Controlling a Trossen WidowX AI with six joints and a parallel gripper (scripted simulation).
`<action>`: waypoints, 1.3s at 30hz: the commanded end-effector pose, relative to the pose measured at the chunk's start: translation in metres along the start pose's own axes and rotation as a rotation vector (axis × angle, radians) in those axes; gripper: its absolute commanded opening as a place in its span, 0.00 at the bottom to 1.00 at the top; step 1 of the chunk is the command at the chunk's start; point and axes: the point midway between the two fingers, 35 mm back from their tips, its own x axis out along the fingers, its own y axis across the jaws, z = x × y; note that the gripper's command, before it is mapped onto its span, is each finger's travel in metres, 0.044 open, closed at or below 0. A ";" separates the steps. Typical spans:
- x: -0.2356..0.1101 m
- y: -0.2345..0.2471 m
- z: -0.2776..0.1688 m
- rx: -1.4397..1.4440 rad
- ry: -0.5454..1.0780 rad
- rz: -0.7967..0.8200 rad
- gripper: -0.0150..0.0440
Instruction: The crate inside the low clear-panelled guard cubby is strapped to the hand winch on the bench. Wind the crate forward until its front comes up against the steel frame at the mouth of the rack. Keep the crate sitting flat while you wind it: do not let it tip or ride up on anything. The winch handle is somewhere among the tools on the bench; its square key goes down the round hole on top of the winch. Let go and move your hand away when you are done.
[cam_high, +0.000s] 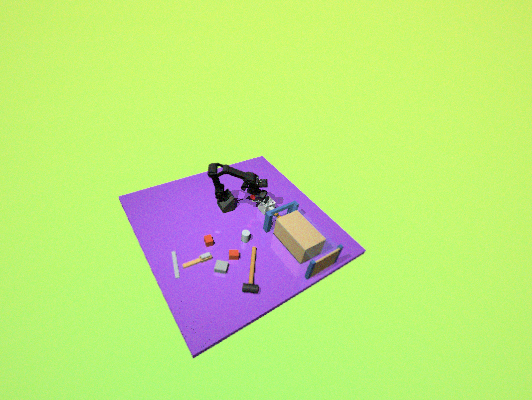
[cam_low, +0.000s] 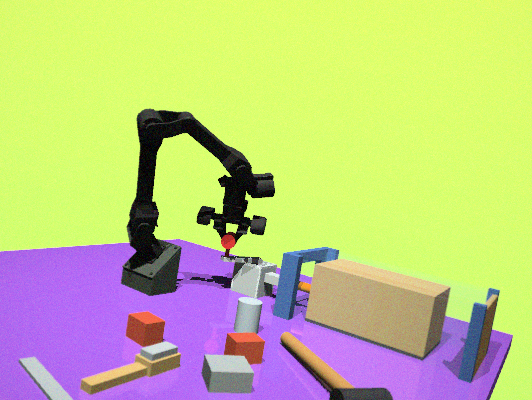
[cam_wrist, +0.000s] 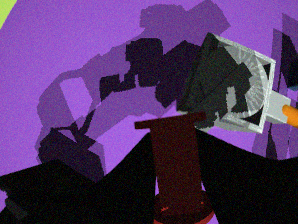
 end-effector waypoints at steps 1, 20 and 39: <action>-0.004 -0.010 -0.012 0.013 0.027 -0.020 0.25; -0.011 -0.029 -0.026 0.014 0.028 -0.021 0.25; -0.016 -0.050 -0.035 0.015 0.029 -0.022 0.25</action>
